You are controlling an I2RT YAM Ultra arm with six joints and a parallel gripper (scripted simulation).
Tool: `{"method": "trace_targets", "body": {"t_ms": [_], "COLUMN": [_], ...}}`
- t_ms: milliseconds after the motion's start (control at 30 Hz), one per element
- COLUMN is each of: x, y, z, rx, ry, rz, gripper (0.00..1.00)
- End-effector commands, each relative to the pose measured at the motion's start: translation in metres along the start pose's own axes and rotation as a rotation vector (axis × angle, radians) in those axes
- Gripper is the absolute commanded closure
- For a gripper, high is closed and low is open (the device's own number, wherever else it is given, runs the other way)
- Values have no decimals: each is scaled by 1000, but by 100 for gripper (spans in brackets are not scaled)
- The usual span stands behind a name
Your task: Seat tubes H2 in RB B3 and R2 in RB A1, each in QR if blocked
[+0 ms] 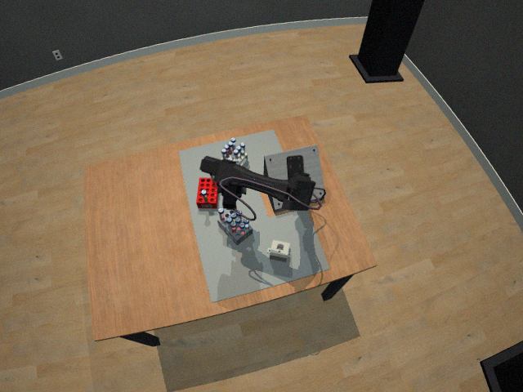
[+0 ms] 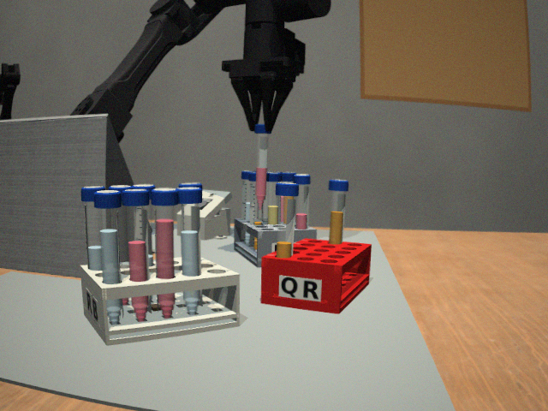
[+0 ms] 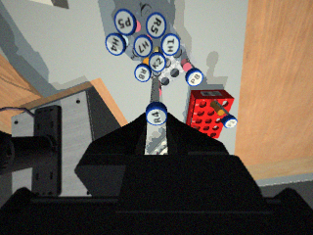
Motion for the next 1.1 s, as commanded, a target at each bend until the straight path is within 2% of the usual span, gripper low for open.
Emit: {"method": "trace_targets", "body": {"t_ms": [0,767,800,967,1067], "x": [0,0,-1,1,2], "y": [4,4,10,10,12], "z": [1,1,3,13,9], "rx": [-15,-15,-25,-18,-24], "ry": [-16,-16,-24,-1,-18], "rz": [-9,-9,-24,-25,-31], "gripper": [100,100,100,100,100]}}
Point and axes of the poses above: the point where the finger pads meet when closed, its own y axis back along the fingers, its own x axis across the jaws, z = x × y, the point moved 10 cm from there along y, back along the fingers, and after that the axes turned 5 degrees about -y, right-handed, at the moved point
